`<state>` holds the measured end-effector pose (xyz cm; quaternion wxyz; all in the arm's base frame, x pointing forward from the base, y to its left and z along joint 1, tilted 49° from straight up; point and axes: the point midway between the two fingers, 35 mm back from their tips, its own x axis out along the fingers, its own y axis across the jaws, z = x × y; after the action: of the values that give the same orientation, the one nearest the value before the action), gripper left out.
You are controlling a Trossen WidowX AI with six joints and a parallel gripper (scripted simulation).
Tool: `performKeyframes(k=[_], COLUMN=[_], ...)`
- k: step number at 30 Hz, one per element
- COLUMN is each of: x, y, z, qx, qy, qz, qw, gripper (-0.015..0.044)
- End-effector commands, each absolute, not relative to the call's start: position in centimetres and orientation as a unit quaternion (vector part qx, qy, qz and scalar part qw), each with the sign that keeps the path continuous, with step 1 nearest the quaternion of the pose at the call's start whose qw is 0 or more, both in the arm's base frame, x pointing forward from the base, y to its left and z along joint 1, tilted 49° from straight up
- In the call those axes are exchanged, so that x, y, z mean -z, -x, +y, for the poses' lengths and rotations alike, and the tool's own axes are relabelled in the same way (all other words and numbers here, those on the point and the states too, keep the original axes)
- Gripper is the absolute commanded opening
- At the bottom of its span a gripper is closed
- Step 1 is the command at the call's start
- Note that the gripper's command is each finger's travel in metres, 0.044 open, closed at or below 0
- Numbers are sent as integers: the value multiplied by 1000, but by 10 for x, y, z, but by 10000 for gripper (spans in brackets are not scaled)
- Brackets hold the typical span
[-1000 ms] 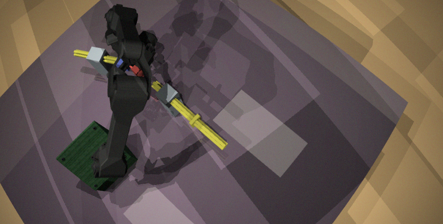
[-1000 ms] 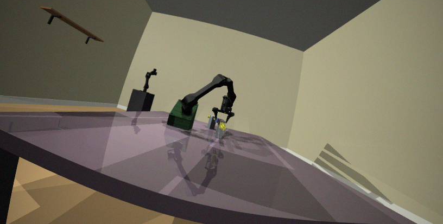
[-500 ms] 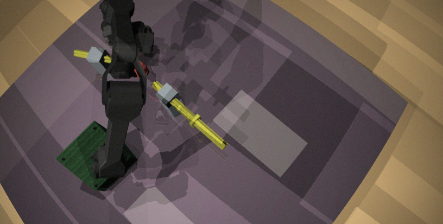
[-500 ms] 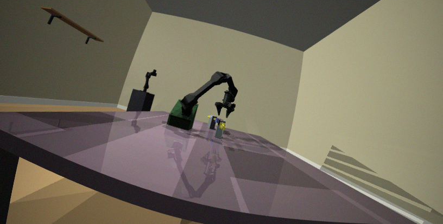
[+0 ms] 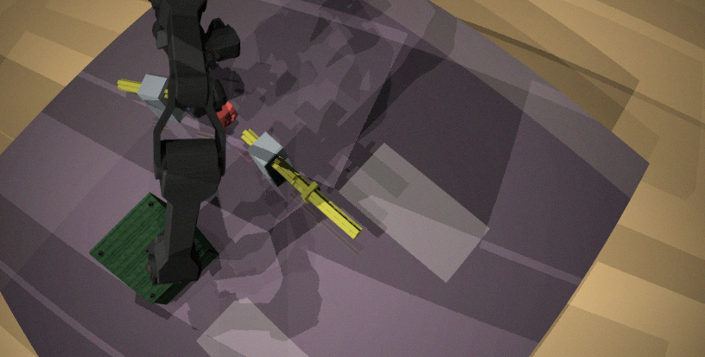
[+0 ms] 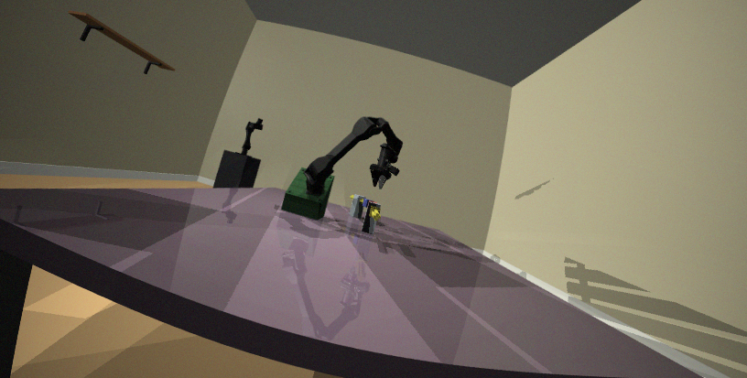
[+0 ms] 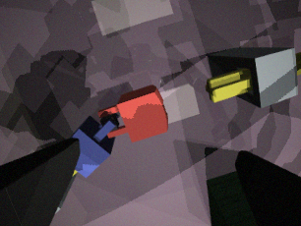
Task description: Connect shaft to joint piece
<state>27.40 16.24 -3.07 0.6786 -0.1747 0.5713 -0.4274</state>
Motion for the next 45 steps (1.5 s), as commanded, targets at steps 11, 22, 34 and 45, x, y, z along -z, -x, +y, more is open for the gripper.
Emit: performKeyframes(k=[11, 22, 34, 45], x=[4, 2, -7, -14], y=[-269, -272, -276, -277], z=[184, 176, 149, 123], qx=[290, 322, 412, 485], qy=[287, 231, 48, -119], qz=[655, 644, 607, 554], qw=[636, 654, 678, 667], gripper=[440, 440, 440, 440])
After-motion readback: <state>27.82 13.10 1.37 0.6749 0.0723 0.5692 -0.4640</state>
